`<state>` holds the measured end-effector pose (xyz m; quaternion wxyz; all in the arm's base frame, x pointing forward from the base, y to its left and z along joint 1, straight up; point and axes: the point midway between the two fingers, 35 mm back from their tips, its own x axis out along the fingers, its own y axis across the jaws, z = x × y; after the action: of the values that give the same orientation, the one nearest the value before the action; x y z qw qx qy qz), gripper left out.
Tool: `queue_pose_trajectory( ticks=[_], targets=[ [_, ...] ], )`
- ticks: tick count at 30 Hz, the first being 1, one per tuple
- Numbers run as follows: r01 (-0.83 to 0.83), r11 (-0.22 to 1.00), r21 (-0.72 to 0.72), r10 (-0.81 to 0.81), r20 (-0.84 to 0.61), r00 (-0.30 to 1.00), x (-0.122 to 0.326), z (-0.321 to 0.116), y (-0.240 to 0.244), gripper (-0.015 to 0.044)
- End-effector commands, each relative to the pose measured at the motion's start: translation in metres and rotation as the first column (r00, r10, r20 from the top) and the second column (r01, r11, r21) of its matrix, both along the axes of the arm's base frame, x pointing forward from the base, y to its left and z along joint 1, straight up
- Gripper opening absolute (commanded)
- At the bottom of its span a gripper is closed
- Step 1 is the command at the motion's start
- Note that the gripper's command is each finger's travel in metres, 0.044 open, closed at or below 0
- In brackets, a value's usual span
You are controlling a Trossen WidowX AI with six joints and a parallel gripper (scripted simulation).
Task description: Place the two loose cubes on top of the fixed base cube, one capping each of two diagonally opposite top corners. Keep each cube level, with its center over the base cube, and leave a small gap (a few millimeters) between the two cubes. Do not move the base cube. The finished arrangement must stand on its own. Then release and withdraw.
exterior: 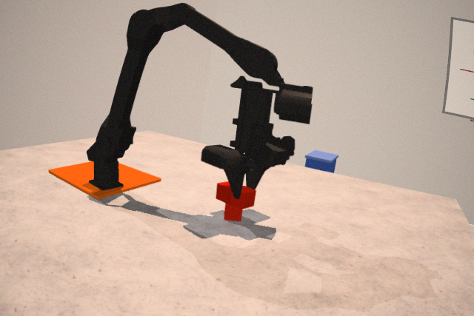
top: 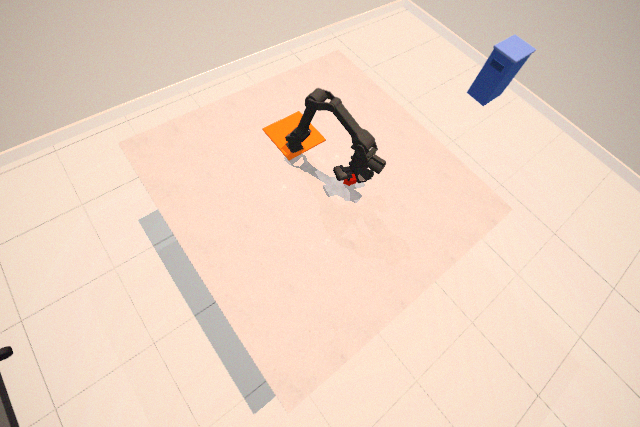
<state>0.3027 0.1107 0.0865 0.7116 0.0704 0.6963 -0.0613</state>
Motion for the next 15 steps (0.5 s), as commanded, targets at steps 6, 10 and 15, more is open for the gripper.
queue_pose_trajectory(
  ticks=[6,10,15],
  targets=[
    [-0.001,1.0,-0.002,0.001,0.002,1.0,0.0003,-0.001,-0.0003,0.0105],
    [-0.001,1.0,-0.002,0.001,0.002,1.0,0.0003,-0.001,-0.0003,0.0105],
    [-0.001,1.0,-0.002,0.001,0.002,1.0,0.0003,-0.001,-0.0003,0.0205]
  ],
)
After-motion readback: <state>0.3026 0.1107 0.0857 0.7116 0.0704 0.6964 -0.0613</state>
